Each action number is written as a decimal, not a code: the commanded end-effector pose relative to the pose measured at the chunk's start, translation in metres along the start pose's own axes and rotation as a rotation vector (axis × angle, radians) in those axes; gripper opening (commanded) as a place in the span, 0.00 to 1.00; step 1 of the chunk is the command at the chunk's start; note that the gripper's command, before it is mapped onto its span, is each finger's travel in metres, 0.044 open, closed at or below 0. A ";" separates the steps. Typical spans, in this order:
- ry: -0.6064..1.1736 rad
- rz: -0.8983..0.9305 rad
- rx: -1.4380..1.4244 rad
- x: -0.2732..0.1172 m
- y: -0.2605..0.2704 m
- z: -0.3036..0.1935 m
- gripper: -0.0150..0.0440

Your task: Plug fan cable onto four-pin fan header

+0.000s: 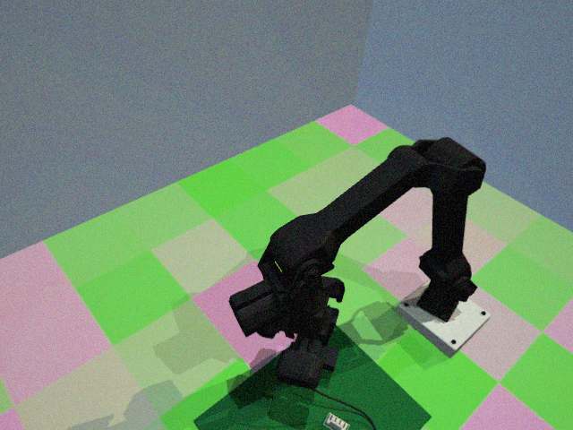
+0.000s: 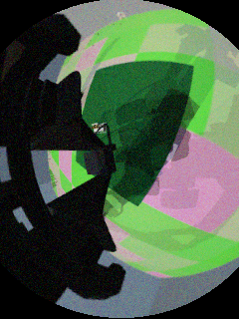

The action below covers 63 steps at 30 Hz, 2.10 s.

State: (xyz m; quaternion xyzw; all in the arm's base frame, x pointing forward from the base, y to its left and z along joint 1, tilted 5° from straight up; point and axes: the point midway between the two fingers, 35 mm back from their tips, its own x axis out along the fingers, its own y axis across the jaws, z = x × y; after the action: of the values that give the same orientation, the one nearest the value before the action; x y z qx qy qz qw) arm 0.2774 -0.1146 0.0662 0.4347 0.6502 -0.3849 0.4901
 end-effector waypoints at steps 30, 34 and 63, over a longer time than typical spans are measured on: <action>-0.115 -0.039 -0.734 -0.027 0.001 -0.016 0.25; -0.133 -0.056 -0.870 -0.027 0.001 -0.017 0.25; -0.207 -0.175 -1.558 -0.025 0.003 -0.024 0.25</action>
State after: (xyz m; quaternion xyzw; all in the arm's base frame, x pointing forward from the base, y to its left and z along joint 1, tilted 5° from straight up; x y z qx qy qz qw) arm 0.2760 -0.0954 0.0955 -0.1191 0.7192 0.1024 0.6768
